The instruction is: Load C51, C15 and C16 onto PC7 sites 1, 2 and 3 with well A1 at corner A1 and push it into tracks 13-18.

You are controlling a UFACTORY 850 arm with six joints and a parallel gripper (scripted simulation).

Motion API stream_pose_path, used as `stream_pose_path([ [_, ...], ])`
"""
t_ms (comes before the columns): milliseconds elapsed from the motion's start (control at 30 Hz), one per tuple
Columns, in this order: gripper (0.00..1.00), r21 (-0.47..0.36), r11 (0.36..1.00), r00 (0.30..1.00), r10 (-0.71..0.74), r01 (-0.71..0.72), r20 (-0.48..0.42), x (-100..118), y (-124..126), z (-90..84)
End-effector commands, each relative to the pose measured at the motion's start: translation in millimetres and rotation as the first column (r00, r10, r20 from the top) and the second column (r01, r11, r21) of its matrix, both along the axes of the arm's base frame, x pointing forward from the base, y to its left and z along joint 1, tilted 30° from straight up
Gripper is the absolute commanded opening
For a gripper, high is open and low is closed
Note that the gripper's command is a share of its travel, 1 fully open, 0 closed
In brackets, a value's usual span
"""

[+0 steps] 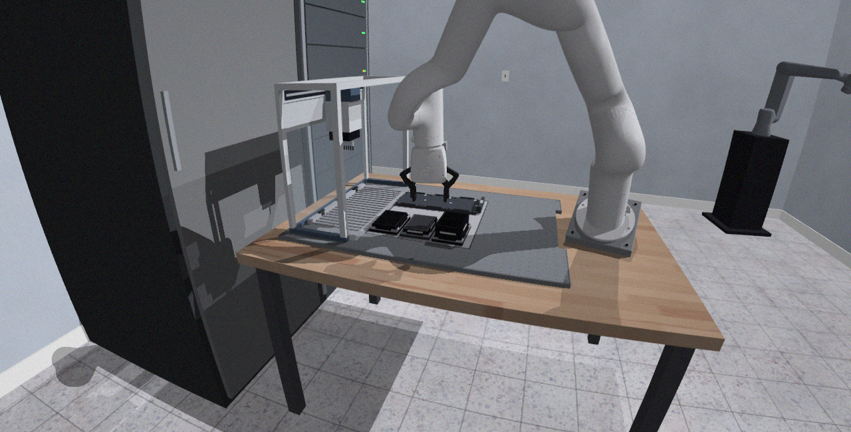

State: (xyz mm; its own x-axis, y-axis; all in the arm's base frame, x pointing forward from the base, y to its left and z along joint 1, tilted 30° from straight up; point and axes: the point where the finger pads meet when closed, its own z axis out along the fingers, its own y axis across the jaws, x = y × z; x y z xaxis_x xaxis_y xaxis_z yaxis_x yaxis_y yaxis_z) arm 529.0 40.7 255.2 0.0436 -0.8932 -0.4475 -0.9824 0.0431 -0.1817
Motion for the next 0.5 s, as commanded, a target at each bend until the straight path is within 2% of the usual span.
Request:
stream_pose_path([
  [0, 1.00, 0.010, 0.999, 0.999, -0.034, 0.035, -0.006, 10.8, -13.2, -6.4],
  [267, 1.00, 0.018, 0.998, 0.998, -0.068, 0.068, -0.013, 28.8, -44.6, -23.4],
  [367, 1.00, 0.018, 0.998, 0.998, -0.068, 0.068, -0.013, 30.3, -47.2, -24.8],
  [467, 1.00, 0.035, 0.990, 0.991, -0.133, 0.134, -0.027, 35.7, -59.4, -31.7],
])
